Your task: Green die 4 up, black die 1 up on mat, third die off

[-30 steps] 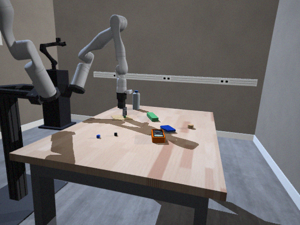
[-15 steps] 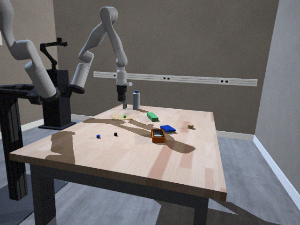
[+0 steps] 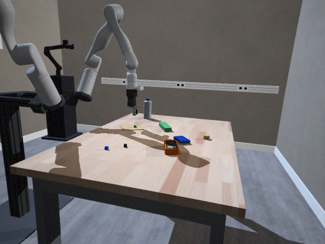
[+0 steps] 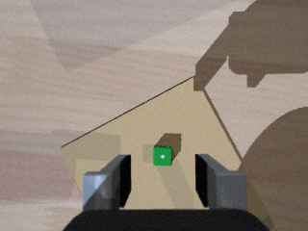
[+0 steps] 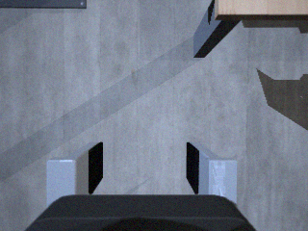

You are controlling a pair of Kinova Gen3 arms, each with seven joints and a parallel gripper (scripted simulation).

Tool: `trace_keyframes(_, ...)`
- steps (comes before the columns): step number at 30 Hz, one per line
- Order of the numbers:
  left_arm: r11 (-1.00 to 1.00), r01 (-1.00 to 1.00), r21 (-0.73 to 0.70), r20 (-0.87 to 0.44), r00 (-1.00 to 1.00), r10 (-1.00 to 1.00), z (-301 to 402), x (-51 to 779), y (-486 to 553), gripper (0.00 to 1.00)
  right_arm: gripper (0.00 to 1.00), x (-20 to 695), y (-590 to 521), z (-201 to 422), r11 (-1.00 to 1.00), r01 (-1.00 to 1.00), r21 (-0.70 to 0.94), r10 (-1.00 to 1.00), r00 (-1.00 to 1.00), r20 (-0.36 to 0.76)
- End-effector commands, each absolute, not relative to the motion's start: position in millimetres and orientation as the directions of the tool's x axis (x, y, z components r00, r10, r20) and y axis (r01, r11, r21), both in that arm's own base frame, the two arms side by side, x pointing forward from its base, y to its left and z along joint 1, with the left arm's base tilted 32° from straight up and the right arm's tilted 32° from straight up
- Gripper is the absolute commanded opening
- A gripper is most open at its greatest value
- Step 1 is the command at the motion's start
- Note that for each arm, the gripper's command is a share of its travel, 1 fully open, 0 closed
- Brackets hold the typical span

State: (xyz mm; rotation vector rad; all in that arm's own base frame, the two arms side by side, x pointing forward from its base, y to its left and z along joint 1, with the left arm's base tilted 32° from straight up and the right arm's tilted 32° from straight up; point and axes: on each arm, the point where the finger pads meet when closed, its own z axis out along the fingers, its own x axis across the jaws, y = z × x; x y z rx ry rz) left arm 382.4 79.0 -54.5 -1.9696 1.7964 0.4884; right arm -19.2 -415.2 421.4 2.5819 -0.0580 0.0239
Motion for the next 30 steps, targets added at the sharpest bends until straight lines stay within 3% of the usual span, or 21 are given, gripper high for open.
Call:
trace_keyframes(1, -0.069, -0.995, -0.077, -0.527, 0.099, -0.844, -54.2, 382.9, 78.5, 1.0, 1.0, -19.2, -415.2, 422.0, -0.846, -0.047, 0.531, -0.037, 0.999, 0.029)
trace_keyframes(30, -0.123, -0.987, -0.106, -0.523, 0.161, -0.837, -54.4, 382.5, 80.4, 1.0, 1.0, -19.2, -415.2, 422.0, -0.846, -0.047, 0.531, -0.037, 0.999, 0.029)
